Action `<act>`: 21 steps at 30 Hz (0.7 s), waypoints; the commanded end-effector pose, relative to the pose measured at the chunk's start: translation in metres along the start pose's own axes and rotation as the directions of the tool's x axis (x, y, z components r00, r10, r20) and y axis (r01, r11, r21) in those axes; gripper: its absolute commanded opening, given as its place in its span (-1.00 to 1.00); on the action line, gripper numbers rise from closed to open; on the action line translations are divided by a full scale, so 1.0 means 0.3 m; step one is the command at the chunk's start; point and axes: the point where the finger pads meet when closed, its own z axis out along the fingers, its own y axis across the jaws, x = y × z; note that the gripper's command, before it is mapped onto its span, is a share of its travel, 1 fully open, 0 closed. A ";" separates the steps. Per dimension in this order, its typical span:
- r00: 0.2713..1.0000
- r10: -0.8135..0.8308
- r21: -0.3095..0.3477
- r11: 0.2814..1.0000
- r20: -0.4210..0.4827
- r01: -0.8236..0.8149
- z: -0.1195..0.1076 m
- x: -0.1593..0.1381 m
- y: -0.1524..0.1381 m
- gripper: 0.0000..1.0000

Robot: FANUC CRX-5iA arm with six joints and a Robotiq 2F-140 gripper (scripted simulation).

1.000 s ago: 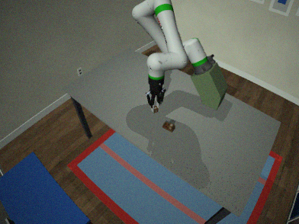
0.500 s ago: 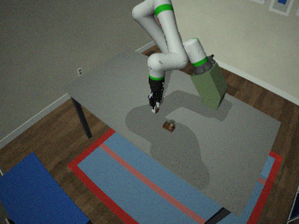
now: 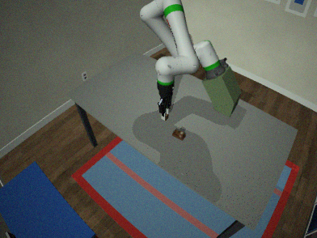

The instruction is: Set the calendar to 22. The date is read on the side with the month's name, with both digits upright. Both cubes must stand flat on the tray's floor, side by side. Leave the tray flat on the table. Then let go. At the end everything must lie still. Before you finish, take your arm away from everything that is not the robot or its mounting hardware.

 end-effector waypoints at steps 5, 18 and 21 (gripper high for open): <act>1.000 0.000 0.000 1.000 0.000 0.000 -0.001 0.000 0.001 -0.66; 1.000 0.001 0.000 1.000 0.001 -0.001 0.076 0.000 0.001 -0.66; 1.000 0.001 0.000 1.000 0.001 -0.001 0.106 0.000 0.001 -0.66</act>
